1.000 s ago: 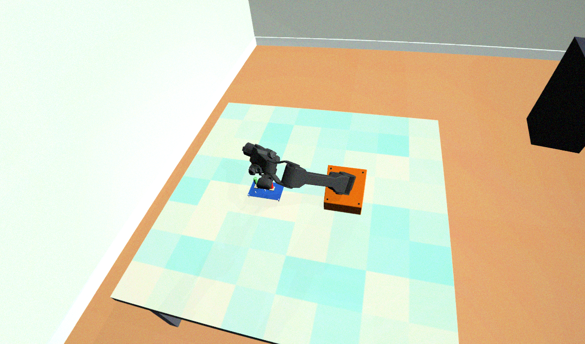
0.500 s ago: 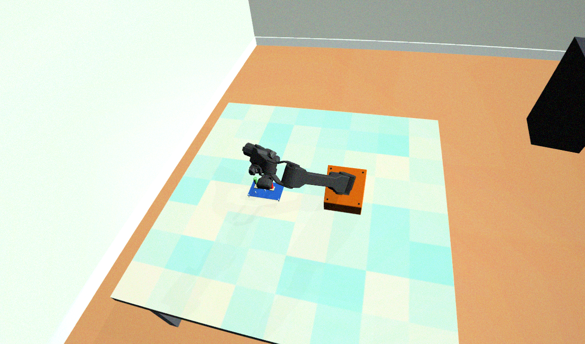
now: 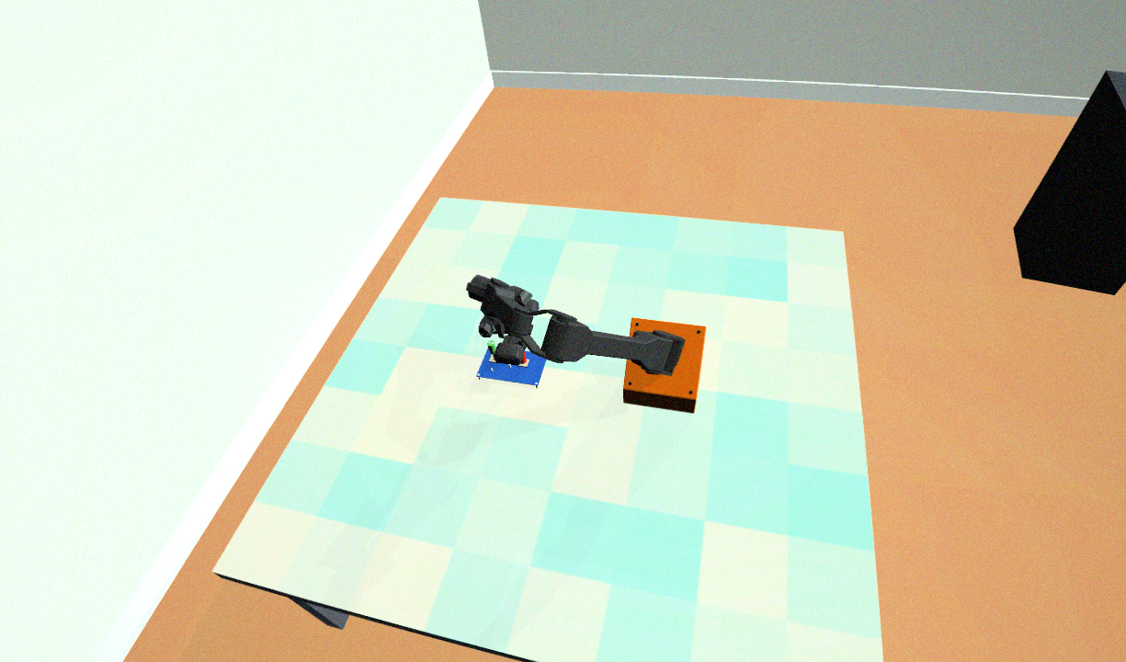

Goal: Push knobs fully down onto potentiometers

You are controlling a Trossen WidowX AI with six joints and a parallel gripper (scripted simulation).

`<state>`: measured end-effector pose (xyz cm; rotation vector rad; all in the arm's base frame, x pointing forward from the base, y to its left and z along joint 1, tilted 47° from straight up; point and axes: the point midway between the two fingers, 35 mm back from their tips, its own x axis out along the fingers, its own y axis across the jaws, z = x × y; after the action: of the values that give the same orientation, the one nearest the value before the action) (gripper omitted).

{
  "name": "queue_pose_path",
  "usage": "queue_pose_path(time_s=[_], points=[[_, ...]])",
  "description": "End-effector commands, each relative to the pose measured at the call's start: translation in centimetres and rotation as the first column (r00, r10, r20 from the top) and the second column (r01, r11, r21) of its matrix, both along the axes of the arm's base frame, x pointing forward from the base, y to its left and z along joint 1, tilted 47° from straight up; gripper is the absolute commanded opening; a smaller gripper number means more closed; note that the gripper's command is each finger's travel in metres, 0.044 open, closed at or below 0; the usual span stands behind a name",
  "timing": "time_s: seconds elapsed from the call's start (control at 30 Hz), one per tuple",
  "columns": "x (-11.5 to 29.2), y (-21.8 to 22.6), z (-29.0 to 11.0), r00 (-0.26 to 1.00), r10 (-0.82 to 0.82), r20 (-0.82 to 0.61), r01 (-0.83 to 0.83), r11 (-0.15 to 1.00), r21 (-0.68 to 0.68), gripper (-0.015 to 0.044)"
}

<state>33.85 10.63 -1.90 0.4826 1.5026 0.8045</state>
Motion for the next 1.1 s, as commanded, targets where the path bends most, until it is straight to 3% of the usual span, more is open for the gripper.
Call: queue_pose_path(time_s=[0.0, 1.0, 1.07], points=[[-0.1, 1.6, -1.0, 0.999, 0.036, 0.008, -0.036, 0.999, 0.006, 0.0000], [0.5, -1.3, 1.7, 0.999, 0.036, 0.008, -0.036, 0.999, 0.004, 0.0000], [0.3, -1.0, 1.3, 0.999, 0.033, -0.002, -0.033, 0.999, 0.009, 0.0052]])
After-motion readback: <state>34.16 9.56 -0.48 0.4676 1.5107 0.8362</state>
